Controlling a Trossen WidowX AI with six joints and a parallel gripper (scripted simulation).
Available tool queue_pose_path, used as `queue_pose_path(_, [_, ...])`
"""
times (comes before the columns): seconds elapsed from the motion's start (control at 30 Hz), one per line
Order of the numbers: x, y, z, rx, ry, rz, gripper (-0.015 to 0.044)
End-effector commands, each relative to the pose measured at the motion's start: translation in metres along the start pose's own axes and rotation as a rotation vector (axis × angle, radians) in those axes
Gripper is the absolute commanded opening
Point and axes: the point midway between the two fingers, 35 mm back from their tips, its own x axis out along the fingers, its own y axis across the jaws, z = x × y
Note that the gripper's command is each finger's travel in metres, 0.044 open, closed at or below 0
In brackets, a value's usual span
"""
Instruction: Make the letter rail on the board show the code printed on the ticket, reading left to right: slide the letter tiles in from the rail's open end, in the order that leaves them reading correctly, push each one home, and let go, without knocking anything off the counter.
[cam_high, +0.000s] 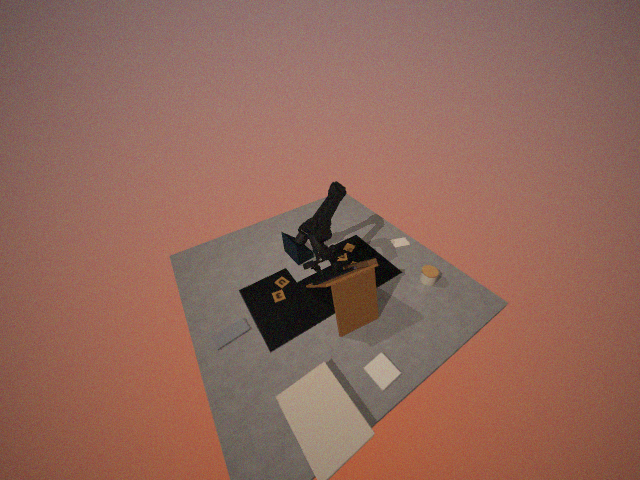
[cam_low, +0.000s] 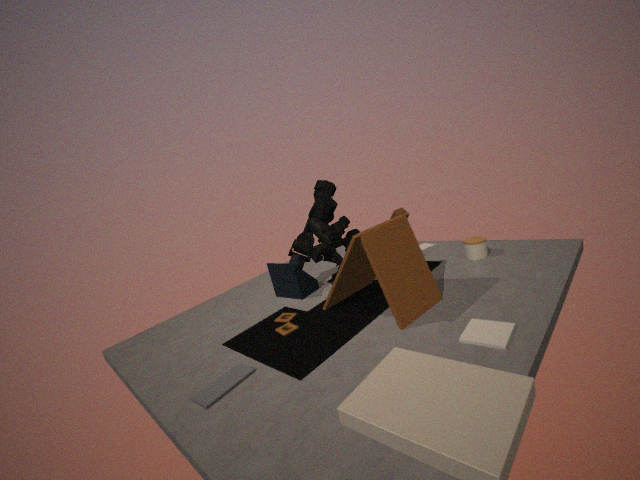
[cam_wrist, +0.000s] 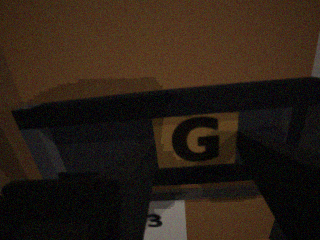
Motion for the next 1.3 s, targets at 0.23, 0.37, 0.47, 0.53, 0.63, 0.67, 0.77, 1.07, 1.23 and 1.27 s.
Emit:
queue_pose_path(0.23, [0.000, 0.008, 0.000, 0.002, 0.000, -0.004, 0.0000])
queue_pose_path(0.37, [0.000, 0.011, 0.000, 0.002, 0.000, -0.003, 0.0000])
queue_pose_path(0.47, [0.000, 0.013, 0.000, 0.002, 0.000, -0.003, 0.0000])
queue_pose_path(0.53, [0.000, 0.014, 0.000, 0.003, 0.000, -0.003, 0.0000])
queue_pose_path(0.63, [0.000, 0.016, 0.000, 0.003, 0.000, -0.003, 0.0000])
queue_pose_path(0.67, [0.000, 0.017, 0.000, 0.003, 0.000, -0.003, 0.0000])
queue_pose_path(0.77, [0.000, 0.019, 0.000, 0.003, 0.000, -0.003, 0.0000])
queue_pose_path(1.07, [0.000, 0.025, 0.000, 0.003, 0.000, -0.003, 0.0000])
queue_pose_path(1.23, [0.000, 0.028, 0.000, 0.003, 0.000, -0.003, 0.0000])
queue_pose_path(1.27, [0.000, 0.029, 0.000, 0.003, 0.000, -0.003, 0.0000])
